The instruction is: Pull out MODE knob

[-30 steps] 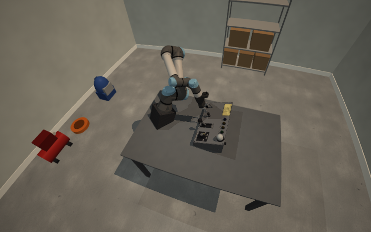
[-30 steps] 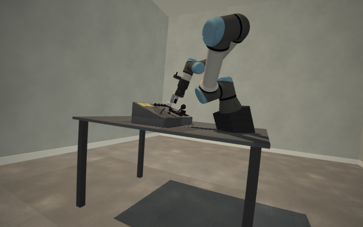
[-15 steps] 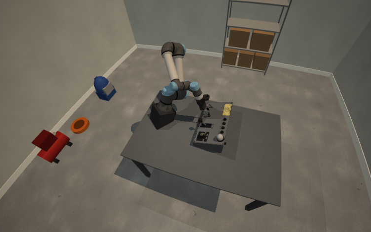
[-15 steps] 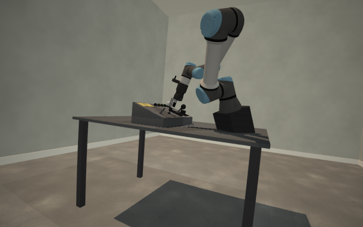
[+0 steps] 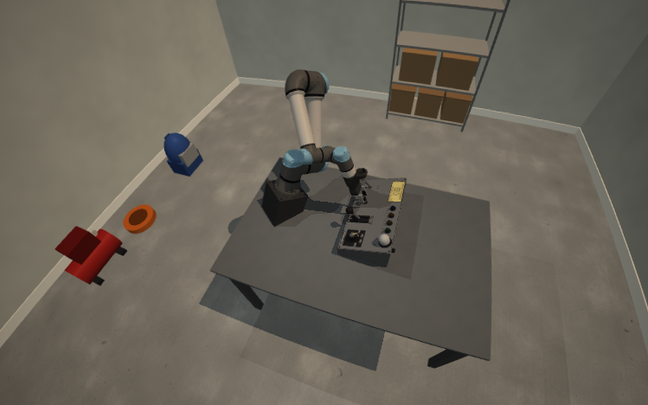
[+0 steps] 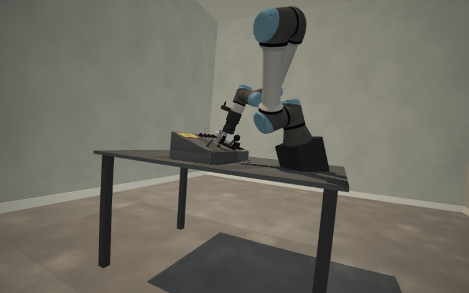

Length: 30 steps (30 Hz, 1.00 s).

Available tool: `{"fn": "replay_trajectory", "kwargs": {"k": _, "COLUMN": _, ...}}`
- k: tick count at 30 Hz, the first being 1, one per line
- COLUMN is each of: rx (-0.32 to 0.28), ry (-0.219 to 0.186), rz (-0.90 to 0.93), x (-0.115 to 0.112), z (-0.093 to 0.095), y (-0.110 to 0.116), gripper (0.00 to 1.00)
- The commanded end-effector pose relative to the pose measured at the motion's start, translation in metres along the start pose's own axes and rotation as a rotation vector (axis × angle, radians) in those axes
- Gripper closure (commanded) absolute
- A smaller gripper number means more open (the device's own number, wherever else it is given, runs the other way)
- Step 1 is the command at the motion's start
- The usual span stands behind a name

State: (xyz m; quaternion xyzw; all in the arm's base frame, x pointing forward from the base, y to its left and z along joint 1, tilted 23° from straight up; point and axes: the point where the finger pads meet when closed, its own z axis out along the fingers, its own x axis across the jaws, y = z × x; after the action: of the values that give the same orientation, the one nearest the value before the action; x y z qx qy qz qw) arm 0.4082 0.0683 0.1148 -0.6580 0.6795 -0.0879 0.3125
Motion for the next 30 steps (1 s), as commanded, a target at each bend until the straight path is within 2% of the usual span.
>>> {"fn": "replay_trajectory", "kwargs": {"k": 1, "rx": 0.001, "ry": 0.0, "rz": 0.0, "x": 0.0, "z": 0.006, "y": 0.0, "gripper": 0.0}}
{"fn": "replay_trajectory", "kwargs": {"k": 16, "rx": 0.001, "ry": 0.0, "rz": 0.0, "x": 0.0, "z": 0.017, "y": 0.0, "gripper": 0.0}}
{"fn": "replay_trajectory", "kwargs": {"k": 30, "rx": 0.001, "ry": 0.0, "rz": 0.0, "x": 0.0, "z": 0.019, "y": 0.0, "gripper": 0.0}}
